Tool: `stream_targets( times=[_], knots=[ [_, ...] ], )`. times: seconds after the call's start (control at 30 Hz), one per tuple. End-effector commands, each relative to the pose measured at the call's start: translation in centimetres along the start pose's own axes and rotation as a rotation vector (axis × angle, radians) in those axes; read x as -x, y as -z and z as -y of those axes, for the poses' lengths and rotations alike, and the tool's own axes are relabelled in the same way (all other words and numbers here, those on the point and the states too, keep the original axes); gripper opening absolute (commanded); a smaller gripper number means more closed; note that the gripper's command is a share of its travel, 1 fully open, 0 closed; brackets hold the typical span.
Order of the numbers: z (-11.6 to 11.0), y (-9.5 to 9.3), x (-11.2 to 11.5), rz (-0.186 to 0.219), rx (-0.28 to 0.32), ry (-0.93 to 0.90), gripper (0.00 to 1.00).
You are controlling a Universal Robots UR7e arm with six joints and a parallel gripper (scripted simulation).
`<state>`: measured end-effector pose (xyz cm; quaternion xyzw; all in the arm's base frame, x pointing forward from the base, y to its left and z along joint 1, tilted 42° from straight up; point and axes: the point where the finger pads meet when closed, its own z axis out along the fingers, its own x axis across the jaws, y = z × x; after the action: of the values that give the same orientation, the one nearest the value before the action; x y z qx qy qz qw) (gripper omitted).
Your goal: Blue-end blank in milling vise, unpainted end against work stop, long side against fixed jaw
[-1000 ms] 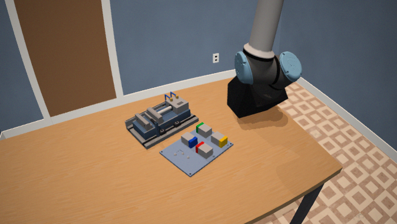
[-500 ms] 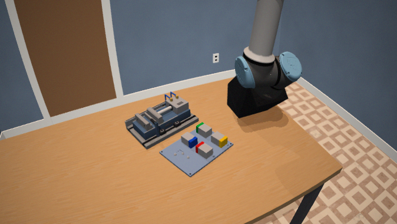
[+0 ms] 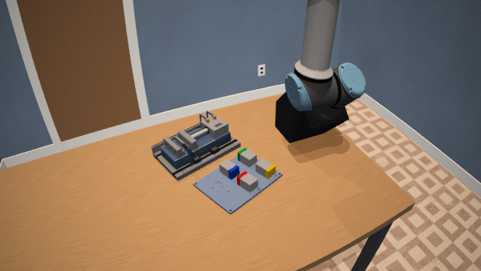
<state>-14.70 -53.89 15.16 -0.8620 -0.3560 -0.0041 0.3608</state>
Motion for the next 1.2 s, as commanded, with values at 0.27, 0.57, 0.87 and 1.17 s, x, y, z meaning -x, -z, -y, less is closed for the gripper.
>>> stream_targets(
  times=[0.27, 0.57, 0.87, 1.17],
  knots=[
    [-2.8, 1.5, -2.5, 0.129, -0.054, 0.152, 1.00],
    [-2.8, 1.5, -2.5, 0.129, -0.054, 0.152, 1.00],
    [-6.9, 3.5, -6.3, 0.129, -0.054, 0.152, 1.00],
    [-6.9, 3.5, -6.3, 0.129, -0.054, 0.152, 1.00]
  ],
)
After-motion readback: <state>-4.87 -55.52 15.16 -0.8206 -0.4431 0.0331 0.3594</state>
